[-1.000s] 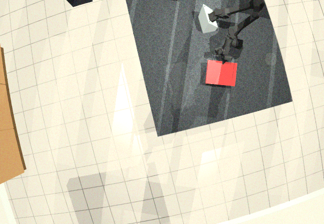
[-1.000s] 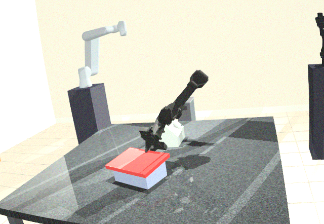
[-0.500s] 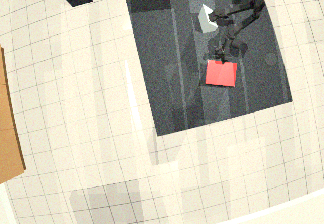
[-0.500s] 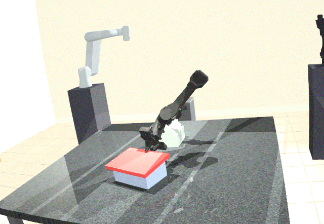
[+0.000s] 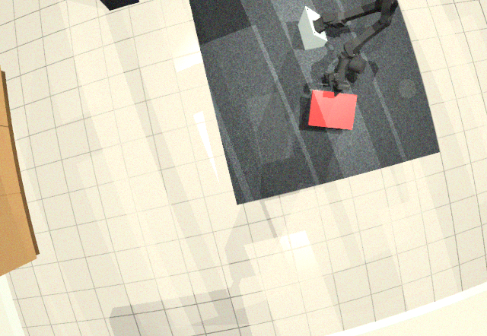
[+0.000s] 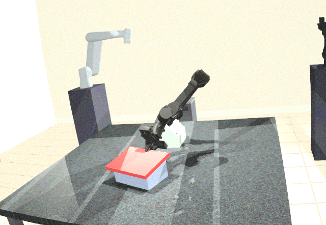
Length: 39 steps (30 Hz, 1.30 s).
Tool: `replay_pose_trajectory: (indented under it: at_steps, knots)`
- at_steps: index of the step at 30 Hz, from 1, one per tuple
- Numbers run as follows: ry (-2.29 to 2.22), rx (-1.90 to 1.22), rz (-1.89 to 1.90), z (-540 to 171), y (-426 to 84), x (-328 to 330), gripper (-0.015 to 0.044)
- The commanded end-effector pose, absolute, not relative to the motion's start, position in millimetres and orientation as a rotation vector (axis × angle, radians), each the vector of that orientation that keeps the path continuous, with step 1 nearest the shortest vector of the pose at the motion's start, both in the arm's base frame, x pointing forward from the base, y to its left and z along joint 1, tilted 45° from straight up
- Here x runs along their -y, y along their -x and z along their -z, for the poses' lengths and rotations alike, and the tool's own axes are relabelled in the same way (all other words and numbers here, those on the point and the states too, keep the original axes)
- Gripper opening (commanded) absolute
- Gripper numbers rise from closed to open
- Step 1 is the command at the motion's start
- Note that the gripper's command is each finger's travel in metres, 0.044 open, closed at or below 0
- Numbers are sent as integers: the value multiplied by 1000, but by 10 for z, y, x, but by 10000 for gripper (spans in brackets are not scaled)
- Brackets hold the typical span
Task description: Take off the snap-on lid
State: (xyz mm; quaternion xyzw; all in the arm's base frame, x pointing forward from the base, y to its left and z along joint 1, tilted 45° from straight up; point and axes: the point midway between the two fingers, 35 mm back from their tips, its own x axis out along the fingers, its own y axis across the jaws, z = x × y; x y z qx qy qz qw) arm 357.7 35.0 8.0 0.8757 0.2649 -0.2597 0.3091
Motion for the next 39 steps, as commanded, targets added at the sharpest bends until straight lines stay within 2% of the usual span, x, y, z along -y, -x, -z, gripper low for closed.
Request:
replay_pose_trajectory:
  at_steps: [1,39]
  knots:
    - [-2313,-704,678,-136,-3594,-319,0]
    - [-2311,-702,677,-447,-3806,75,0]
